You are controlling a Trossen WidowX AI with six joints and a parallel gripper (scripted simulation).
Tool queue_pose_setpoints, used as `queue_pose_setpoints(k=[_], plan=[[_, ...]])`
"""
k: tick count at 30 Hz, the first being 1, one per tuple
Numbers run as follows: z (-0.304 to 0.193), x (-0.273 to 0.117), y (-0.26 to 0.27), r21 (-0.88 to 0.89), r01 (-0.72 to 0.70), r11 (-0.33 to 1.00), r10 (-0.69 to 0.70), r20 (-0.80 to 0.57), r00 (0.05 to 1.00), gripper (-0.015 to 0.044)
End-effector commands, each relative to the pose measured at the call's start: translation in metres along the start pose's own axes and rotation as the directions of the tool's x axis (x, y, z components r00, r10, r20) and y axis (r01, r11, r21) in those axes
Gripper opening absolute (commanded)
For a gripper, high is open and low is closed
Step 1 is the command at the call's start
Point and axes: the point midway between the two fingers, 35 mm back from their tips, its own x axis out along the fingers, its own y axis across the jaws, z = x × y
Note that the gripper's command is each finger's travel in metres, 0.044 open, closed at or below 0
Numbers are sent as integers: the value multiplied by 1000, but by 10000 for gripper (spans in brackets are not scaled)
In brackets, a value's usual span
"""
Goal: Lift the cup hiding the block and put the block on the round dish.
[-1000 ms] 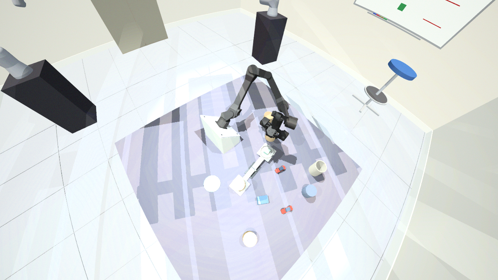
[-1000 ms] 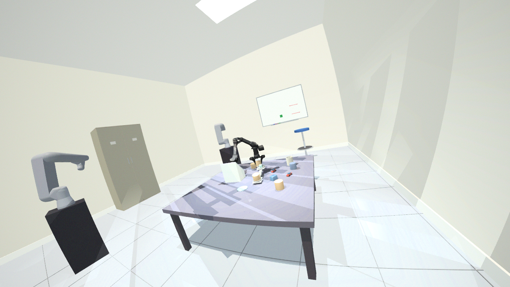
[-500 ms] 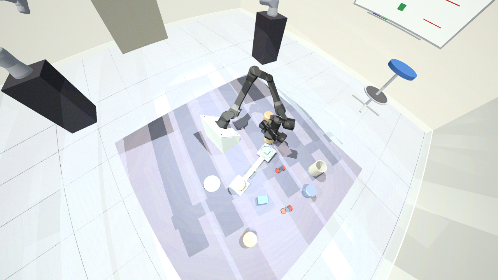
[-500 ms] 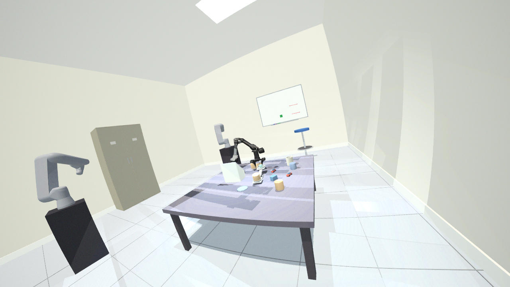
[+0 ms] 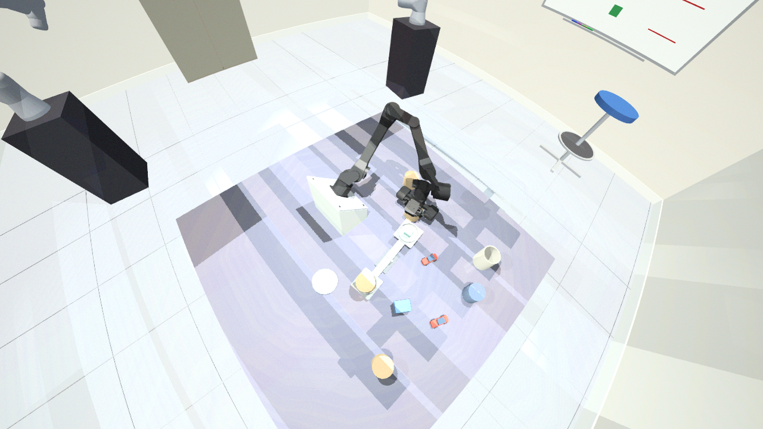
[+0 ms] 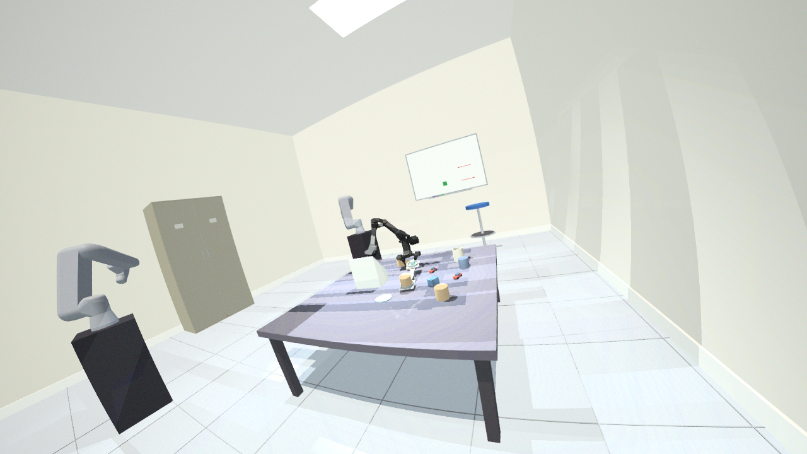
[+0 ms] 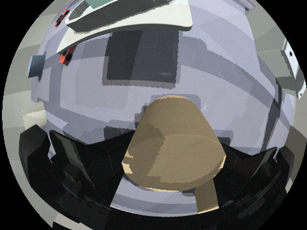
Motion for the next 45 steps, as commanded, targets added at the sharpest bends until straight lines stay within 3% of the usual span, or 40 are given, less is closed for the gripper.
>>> queue_pose_setpoints(k=[1, 2, 19, 24, 30, 37, 45], plan=[[2, 9, -1, 10, 4, 1000, -4, 6, 1000, 0], [2, 10, -1, 10, 4, 1000, -4, 6, 1000, 0], [1, -5, 0, 2, 1, 1000, -1, 3, 1000, 440], [2, -50, 0, 10, 4, 1000, -4, 9, 1000, 440], [2, -52, -1, 10, 4, 1000, -4, 8, 1000, 440], [35, -65, 21, 9, -34, 999, 33, 57, 998, 260], [84, -86, 41, -25, -10, 1000, 12, 55, 998, 260]])
